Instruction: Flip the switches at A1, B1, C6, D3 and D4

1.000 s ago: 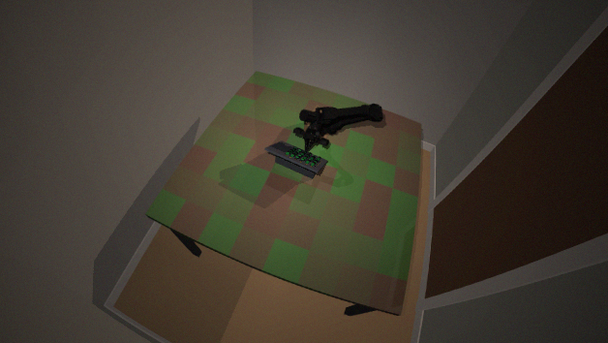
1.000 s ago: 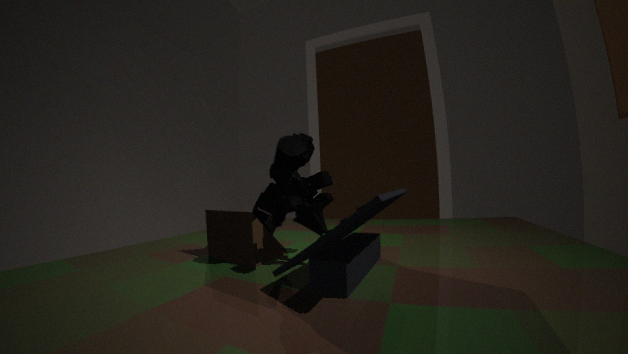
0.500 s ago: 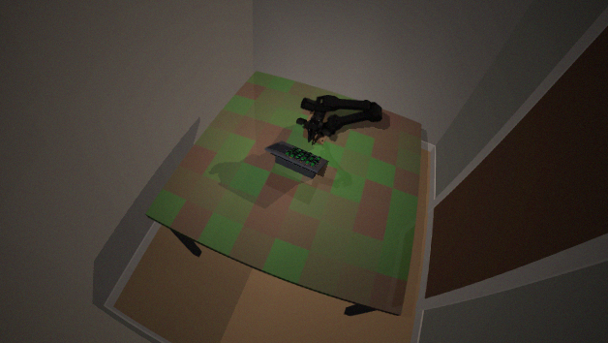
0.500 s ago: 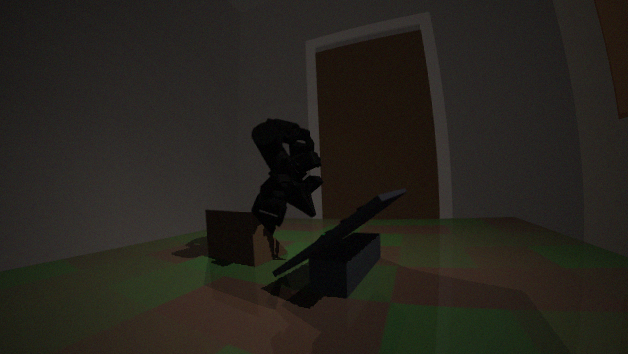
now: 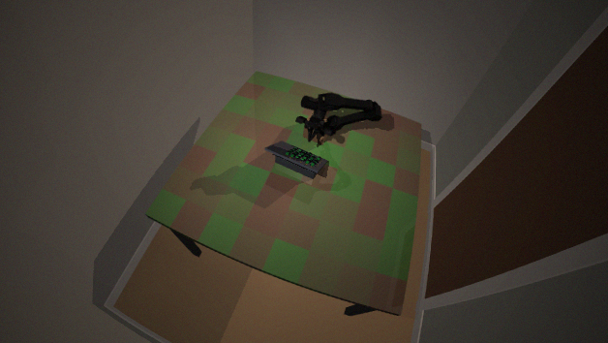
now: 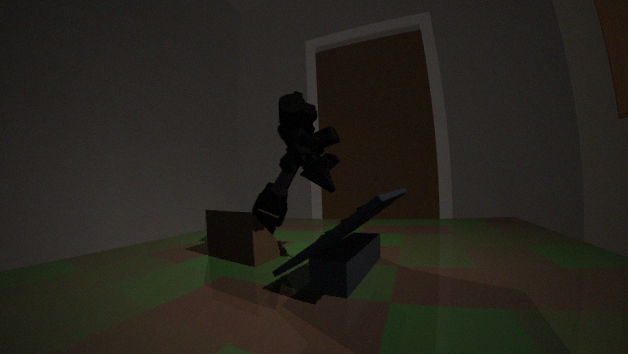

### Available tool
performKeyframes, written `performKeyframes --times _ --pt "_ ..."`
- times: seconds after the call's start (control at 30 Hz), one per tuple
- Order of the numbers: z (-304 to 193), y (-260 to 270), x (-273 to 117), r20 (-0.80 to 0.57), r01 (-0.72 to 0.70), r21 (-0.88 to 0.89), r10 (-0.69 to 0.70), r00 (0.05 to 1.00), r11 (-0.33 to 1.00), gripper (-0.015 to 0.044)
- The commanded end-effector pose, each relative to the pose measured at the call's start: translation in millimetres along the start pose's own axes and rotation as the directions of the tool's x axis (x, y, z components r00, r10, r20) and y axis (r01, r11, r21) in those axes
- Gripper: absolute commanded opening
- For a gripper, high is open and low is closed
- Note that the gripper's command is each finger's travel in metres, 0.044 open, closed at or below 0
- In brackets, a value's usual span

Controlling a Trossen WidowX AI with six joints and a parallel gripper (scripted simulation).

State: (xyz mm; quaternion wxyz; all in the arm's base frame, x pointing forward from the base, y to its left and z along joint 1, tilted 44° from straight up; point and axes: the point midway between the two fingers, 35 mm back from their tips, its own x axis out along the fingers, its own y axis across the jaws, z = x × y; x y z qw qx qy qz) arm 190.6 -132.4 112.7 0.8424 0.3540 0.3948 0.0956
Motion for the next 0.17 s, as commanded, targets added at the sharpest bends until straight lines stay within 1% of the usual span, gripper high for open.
performKeyframes --times 0.0,0.13 --pt "1.8 1.2 1.1 -0.003 -0.009 0.012 0.009 1.000 1.000 0.0000" --pt "1.8 1.2 1.1 -0.003 -0.009 0.012 0.009 1.000 1.000 0.0000"
